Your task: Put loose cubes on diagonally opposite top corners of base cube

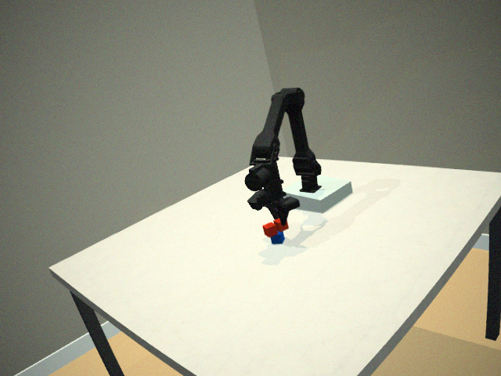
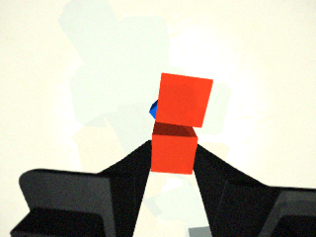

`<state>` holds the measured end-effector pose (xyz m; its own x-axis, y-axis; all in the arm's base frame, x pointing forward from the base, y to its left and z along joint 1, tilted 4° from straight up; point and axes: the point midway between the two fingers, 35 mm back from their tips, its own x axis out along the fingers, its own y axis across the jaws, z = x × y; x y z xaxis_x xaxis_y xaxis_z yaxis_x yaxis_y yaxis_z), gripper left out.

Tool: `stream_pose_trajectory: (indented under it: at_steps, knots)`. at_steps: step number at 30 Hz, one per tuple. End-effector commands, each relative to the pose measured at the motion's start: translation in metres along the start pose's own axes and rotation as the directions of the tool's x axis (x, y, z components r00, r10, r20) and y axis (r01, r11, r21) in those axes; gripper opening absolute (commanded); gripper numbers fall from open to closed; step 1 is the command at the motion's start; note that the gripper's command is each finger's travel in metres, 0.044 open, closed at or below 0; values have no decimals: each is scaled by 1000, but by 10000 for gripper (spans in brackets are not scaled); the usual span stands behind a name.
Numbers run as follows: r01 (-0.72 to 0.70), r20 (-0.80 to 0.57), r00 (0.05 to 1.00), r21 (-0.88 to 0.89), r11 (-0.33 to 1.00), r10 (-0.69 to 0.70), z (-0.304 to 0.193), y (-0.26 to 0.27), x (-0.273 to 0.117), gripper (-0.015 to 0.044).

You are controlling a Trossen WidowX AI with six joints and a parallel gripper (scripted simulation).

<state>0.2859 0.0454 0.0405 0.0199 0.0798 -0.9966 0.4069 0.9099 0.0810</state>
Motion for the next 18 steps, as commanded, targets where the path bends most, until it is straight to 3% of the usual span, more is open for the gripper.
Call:
stream_pose_trajectory:
  at_steps: [1,4,18]
  knots:
    - [4,2,1000,0,1000,-4,0,0,1,131]
    - [4,2,1000,0,1000,-4,0,0,1,205]
    - [0,0,1000,0,1000,0,0,0,-13,205]
